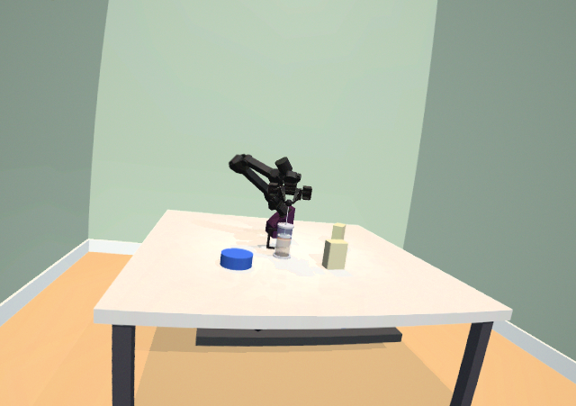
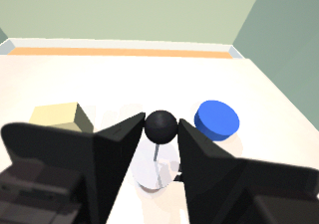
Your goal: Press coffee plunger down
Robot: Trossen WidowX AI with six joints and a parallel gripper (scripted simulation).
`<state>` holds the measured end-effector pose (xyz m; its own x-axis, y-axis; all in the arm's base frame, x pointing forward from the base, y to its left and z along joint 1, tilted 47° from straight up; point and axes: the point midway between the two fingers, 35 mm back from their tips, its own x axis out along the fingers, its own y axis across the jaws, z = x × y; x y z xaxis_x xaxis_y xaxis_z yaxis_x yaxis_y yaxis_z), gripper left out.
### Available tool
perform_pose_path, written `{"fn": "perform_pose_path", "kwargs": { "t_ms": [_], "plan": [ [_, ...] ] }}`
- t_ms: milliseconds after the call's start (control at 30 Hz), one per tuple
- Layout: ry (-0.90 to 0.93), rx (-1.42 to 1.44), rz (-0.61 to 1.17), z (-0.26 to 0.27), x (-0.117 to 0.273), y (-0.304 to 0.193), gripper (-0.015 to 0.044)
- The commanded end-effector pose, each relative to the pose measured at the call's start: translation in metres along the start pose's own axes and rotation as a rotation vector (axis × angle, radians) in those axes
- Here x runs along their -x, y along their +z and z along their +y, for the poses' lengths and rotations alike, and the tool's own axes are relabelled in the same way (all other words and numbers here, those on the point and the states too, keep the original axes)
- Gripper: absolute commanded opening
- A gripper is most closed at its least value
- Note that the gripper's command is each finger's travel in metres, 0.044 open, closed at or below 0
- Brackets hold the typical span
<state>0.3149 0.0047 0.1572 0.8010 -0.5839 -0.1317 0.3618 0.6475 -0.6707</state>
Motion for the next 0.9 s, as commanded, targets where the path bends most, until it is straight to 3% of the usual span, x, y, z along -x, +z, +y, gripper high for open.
{"fn": "perform_pose_path", "kwargs": {
  "t_ms": [0, 867],
  "plan": [
    [0.005, 0.023, 0.021, 0.003, -0.007, -0.016, 0.0118],
    [0.002, 0.025, 0.015, 0.002, -0.032, -0.050, 0.0118]
  ]
}}
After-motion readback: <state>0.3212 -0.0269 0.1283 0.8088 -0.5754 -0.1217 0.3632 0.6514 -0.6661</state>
